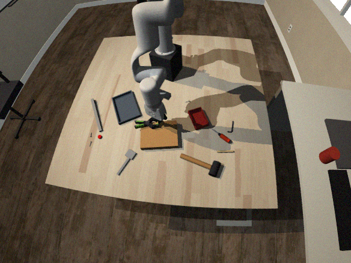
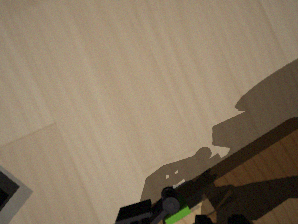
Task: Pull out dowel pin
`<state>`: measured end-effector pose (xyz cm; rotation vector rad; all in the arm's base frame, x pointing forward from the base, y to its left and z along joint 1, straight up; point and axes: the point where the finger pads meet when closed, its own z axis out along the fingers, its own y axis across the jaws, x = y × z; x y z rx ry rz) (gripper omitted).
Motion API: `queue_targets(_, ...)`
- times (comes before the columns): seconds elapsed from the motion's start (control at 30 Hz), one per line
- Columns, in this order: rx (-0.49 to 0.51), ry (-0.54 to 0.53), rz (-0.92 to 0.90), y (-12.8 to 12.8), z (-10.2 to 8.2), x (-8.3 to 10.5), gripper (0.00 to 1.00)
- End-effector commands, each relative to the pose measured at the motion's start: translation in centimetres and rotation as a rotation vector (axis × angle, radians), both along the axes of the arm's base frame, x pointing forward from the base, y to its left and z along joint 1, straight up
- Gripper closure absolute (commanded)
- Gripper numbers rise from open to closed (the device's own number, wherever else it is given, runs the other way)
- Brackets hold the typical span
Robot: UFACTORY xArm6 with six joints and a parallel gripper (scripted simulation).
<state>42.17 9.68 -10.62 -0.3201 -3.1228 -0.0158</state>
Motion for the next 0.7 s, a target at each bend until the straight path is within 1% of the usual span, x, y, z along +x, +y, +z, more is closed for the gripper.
queue_targets(0.0, -0.009, -0.005, -0.081, 0.04, 0.13, 0.16, 1.00)
queue_targets(0.17, -0.009, -0.004, -0.138, 0.04, 0.17, 0.16, 1.00)
queue_targets(0.6, -0.010, -0.006, 0.127, 0.04, 0.22, 0.16, 1.00)
queue_targets(0.67, -0.010, -0.006, 0.127, 0.04, 0.22, 0.16, 1.00)
